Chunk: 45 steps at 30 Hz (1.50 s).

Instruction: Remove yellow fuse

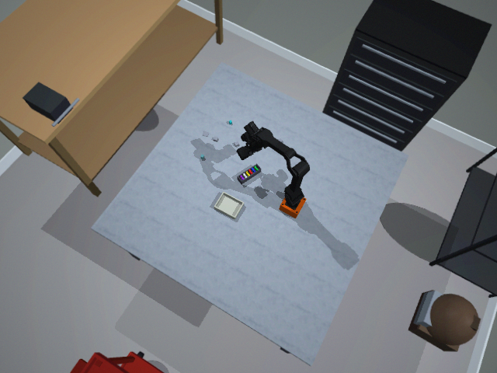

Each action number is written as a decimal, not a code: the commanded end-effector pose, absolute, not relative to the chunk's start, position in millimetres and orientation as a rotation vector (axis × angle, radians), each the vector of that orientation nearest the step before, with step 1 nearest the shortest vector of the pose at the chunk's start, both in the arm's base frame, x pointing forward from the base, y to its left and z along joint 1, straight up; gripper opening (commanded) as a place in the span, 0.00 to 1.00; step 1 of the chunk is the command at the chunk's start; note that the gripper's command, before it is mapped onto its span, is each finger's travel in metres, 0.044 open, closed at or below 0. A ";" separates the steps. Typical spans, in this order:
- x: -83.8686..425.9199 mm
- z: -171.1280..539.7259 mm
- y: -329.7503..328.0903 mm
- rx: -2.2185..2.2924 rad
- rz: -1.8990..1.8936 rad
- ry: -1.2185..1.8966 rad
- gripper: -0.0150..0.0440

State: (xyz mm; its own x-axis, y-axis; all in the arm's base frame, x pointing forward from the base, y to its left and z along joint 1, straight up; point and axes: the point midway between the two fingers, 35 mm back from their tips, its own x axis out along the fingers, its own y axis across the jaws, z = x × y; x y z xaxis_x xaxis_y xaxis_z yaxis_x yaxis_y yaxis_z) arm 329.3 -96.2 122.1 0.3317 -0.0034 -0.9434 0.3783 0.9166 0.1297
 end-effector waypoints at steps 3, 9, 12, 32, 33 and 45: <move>302.4 54.5 -42.5 0.317 -0.287 1.493 0.38; 301.4 48.3 -30.2 0.308 -0.292 1.521 0.38; 301.5 47.3 -30.2 0.308 -0.292 1.521 0.38; 302.8 28.3 -29.4 0.308 -0.292 1.521 0.38; 302.8 27.4 -29.4 0.308 -0.292 1.521 0.38; 302.8 17.2 -28.7 0.308 -0.292 1.521 0.38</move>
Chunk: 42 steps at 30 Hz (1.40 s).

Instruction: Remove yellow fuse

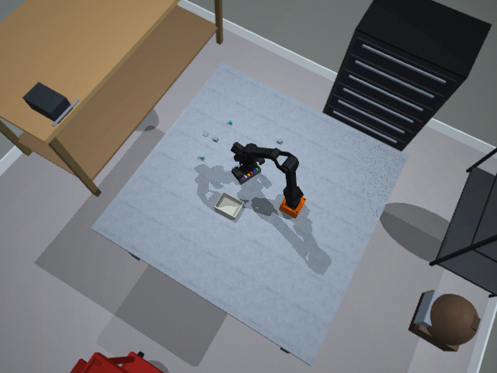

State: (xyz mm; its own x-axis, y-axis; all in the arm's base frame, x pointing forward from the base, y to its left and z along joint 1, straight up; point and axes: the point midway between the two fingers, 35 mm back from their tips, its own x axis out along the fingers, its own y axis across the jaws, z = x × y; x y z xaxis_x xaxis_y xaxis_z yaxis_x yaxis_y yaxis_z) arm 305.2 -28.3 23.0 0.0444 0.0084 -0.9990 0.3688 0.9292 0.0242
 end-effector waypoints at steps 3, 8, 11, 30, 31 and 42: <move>302.8 17.2 -28.7 0.308 -0.292 1.521 0.38; 302.8 17.2 -28.7 0.308 -0.292 1.521 0.38; 302.8 17.1 -28.7 0.308 -0.292 1.521 0.38; 303.0 7.1 -28.6 0.308 -0.292 1.521 0.38; 303.0 7.1 -28.6 0.308 -0.292 1.521 0.38; 303.0 7.1 -28.6 0.308 -0.292 1.521 0.38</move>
